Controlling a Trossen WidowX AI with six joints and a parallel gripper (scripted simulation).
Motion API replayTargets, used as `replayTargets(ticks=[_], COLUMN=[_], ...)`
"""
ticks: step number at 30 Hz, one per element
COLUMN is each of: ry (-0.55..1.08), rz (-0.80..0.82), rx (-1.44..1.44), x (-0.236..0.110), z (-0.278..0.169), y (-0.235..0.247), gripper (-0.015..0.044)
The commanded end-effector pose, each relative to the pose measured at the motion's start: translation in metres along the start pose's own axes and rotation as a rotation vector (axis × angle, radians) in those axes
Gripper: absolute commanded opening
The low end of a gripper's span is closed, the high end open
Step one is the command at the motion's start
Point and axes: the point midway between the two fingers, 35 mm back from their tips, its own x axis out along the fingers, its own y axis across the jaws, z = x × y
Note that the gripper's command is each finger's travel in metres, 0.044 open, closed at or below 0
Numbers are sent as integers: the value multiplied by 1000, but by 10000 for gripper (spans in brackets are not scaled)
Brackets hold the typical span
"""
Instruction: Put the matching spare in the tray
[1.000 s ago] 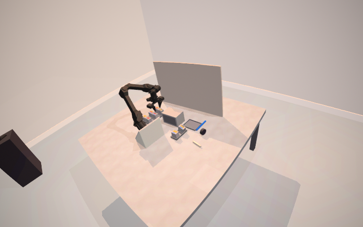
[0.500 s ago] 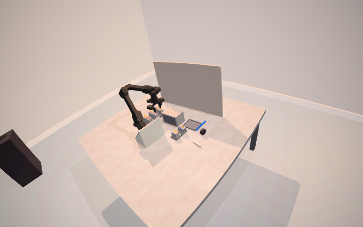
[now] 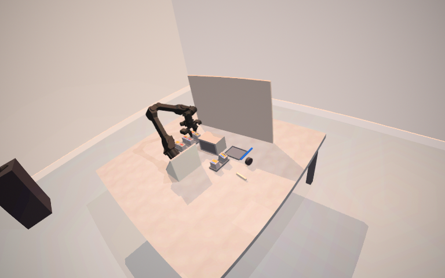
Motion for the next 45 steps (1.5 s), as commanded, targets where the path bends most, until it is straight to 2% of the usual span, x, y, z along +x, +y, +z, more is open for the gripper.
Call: replayTargets(ticks=[1, 4, 13, 24, 32, 45], ry=[0, 0, 1, 9, 14, 15], rz=[0, 0, 0, 0, -2, 1], rx=[0, 0, 0, 3, 8, 5], x=[0, 0, -4, -74, -79, -135], z=[0, 0, 0, -1, -3, -6], y=[0, 0, -1, -1, -2, -8], gripper=[70, 0, 0, 0, 0, 0])
